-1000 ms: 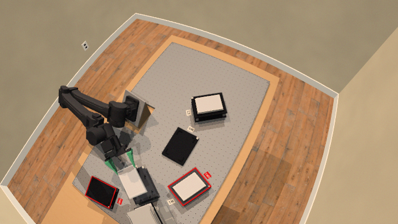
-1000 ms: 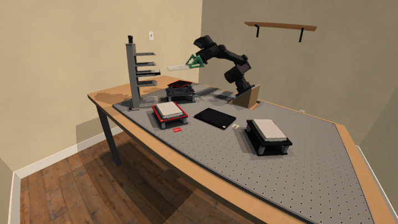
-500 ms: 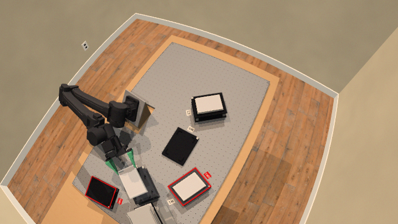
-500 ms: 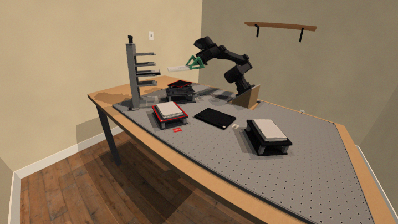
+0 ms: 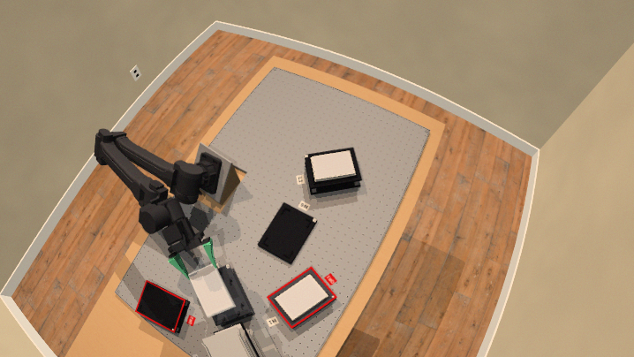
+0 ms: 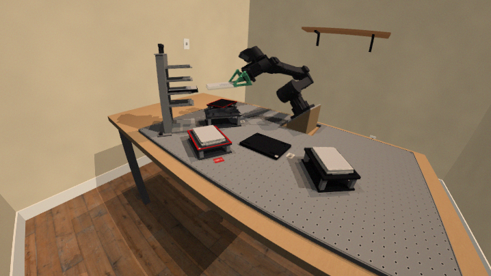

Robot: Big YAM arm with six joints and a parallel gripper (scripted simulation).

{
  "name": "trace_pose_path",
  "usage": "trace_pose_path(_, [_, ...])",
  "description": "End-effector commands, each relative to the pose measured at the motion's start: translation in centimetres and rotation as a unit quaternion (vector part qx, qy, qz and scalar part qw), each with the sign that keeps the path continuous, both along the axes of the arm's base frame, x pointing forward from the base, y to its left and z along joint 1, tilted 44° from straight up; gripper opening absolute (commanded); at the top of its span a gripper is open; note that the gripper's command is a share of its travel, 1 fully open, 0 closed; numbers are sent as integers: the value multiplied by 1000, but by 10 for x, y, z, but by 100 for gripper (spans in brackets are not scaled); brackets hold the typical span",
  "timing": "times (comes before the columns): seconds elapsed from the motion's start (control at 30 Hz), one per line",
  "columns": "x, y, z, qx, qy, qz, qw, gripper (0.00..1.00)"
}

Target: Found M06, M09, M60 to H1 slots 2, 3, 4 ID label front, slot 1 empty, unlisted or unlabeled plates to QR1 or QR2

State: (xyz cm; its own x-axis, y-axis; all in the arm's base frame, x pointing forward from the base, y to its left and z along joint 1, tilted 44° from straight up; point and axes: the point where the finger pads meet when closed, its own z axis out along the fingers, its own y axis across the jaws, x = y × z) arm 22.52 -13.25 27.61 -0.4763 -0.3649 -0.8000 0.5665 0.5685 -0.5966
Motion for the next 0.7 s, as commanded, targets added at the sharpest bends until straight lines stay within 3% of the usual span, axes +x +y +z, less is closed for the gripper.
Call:
trace_pose_path(0.0, [-4, -3, 8, -5, -16, -5, 1000, 86])
trace_pose_path(0.07, [-5, -4, 14, -6, -21, -5, 1000, 86])
trace_pose_path(0.23, [-4, -6, 6, -6, -15, -5, 1000, 86])
trace_pose_path(0.3, [-5, -6, 13, -6, -23, -5, 1000, 86])
trace_pose_path(0.67, [-5, -9, 3, -6, -17, -5, 1000, 86])
